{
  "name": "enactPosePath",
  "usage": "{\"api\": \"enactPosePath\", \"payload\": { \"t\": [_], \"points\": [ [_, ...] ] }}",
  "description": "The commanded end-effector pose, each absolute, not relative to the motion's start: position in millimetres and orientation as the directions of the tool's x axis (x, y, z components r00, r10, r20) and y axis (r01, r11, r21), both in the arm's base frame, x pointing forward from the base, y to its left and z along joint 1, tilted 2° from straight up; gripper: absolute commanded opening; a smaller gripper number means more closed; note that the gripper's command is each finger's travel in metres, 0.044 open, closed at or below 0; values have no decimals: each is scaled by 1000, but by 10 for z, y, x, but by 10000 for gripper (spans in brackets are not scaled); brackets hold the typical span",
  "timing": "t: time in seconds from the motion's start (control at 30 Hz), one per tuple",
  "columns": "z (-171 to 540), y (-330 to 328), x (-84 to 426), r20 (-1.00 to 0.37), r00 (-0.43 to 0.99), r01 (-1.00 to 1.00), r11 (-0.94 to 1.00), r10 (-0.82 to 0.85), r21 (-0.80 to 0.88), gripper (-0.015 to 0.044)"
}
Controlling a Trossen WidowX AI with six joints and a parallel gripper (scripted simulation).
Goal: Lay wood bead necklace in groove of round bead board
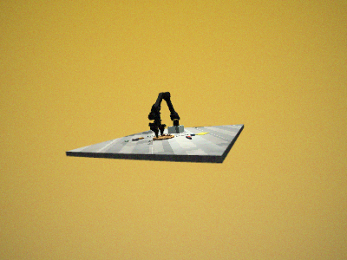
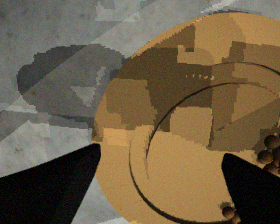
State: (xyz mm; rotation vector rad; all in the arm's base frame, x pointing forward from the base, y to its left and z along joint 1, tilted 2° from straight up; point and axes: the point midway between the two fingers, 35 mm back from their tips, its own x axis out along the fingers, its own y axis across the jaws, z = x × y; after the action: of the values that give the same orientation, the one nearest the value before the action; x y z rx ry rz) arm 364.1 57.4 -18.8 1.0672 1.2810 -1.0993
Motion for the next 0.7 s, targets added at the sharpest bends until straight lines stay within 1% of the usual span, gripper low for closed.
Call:
{"api": "enactPosePath", "payload": {
  "t": [0.0,0.37,0.4,0.43,0.53,0.67],
  "points": [
    [-53,575,3656,-1000,-3,985,172,-18,-6,440],
    [-31,574,3629,-1000,-4,985,172,-18,-7,440],
    [-30,572,3624,-1000,-4,982,188,-18,-7,414],
    [-25,569,3609,-1000,-4,972,233,-18,-8,387],
    [-1,548,3521,-1000,-4,875,483,-18,-13,310],
    [29,519,3391,-1000,-5,630,776,-18,-18,310]
  ]
}}
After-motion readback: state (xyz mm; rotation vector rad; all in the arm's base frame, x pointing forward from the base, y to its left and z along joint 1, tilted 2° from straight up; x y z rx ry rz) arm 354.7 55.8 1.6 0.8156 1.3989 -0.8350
